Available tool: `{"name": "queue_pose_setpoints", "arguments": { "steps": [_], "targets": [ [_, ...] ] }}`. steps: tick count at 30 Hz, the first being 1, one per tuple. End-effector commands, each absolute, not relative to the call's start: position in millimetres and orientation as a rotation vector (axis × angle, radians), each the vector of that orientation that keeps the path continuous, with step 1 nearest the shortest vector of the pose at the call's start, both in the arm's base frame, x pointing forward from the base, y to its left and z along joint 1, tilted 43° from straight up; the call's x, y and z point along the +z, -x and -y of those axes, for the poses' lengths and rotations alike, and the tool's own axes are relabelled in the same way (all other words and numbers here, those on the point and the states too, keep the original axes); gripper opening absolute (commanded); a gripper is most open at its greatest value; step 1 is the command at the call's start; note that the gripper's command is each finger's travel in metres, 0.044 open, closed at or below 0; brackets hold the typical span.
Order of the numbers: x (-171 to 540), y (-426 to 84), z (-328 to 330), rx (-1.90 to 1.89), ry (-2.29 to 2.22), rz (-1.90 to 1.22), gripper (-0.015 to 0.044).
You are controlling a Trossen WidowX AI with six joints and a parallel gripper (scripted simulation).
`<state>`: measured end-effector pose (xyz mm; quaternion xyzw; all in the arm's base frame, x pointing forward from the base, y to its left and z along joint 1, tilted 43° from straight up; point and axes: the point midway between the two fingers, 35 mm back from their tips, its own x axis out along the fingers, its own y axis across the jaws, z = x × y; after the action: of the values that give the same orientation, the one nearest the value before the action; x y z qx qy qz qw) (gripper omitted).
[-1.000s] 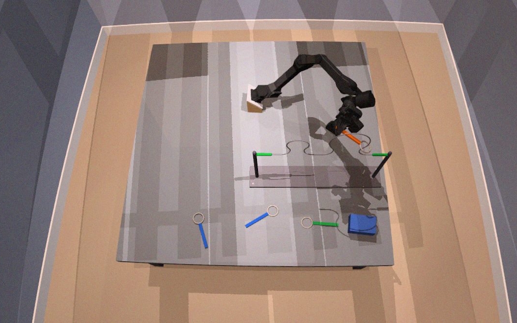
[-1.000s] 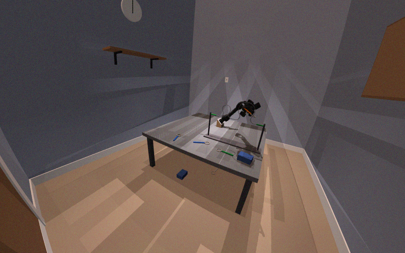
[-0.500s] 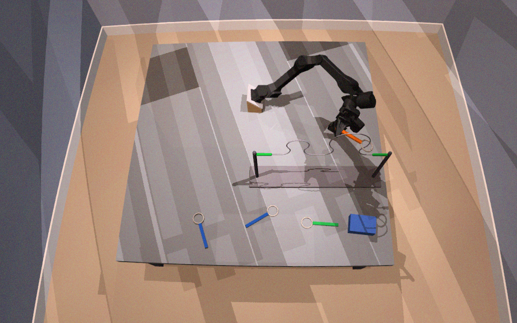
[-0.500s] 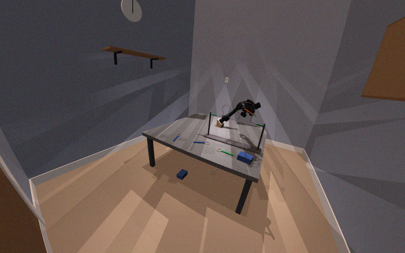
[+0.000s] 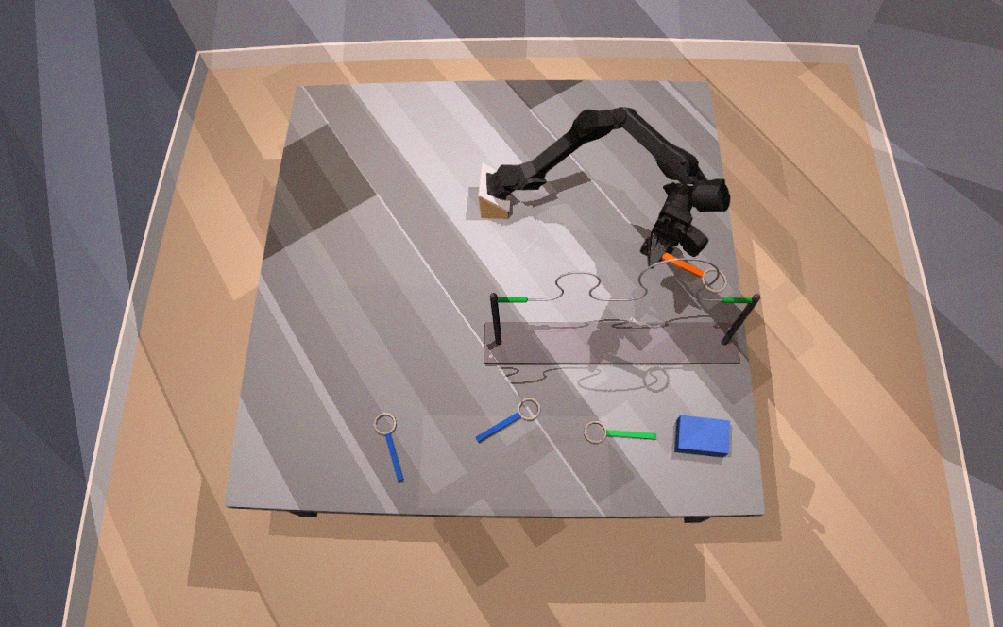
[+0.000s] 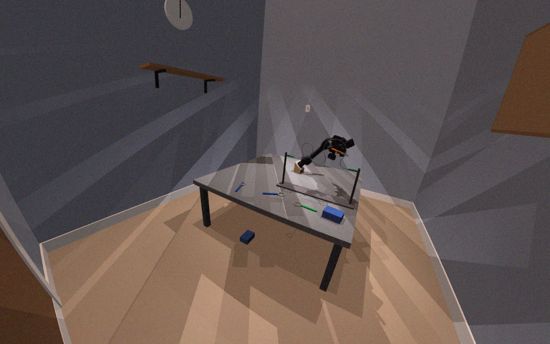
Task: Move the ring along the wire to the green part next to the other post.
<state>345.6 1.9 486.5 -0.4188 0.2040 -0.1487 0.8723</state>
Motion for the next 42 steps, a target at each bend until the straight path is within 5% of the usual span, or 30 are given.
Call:
{"name": "queue_pose_setpoints", "arguments": {
  "steps": [1,42],
  "targets": [
    [488,-346,-3,-0.302,0.825,-0.418,-0.015],
    [478,-348,-16,-0.181,0.412,-0.409,-0.015]
  ]
}}
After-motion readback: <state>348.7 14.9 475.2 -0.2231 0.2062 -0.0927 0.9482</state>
